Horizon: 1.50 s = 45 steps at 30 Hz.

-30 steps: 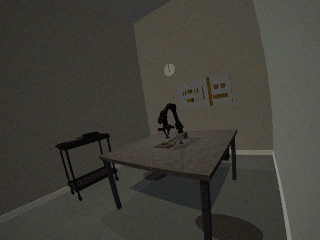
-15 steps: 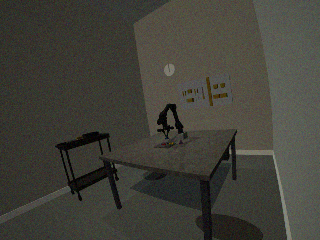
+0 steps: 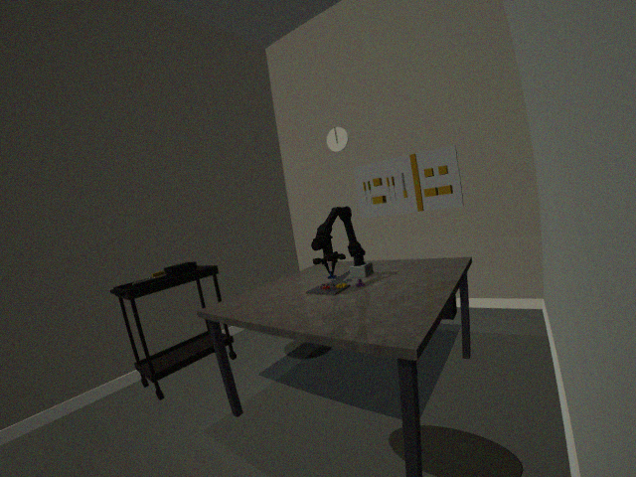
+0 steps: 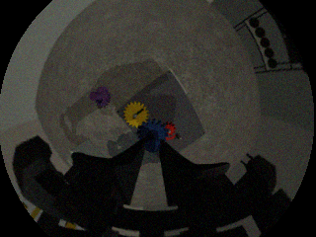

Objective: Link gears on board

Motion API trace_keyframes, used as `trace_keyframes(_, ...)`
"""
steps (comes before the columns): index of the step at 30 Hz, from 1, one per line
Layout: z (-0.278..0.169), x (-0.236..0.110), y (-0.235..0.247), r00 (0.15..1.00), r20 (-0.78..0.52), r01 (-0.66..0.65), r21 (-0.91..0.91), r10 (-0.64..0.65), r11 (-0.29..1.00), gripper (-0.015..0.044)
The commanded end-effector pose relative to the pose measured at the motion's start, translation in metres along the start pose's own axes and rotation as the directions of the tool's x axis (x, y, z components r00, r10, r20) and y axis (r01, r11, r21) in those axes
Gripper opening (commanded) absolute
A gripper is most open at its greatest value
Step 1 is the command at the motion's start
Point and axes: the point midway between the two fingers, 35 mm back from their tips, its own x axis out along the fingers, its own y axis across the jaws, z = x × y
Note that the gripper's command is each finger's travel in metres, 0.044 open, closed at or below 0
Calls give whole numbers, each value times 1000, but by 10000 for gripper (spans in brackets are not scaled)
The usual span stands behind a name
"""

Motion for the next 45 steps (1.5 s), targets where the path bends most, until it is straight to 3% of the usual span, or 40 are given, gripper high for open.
trace_keyframes(1, -9, 5, 1, 1000, -4, 4, -3, -4, 1000, 0)
trace_keyframes(30, -19, 8, 2, 1000, -6, 4, -6, -4, 1000, 0)
trace_keyframes(45, -19, 26, 3, 1000, -6, 3, -170, -4, 985, 0)
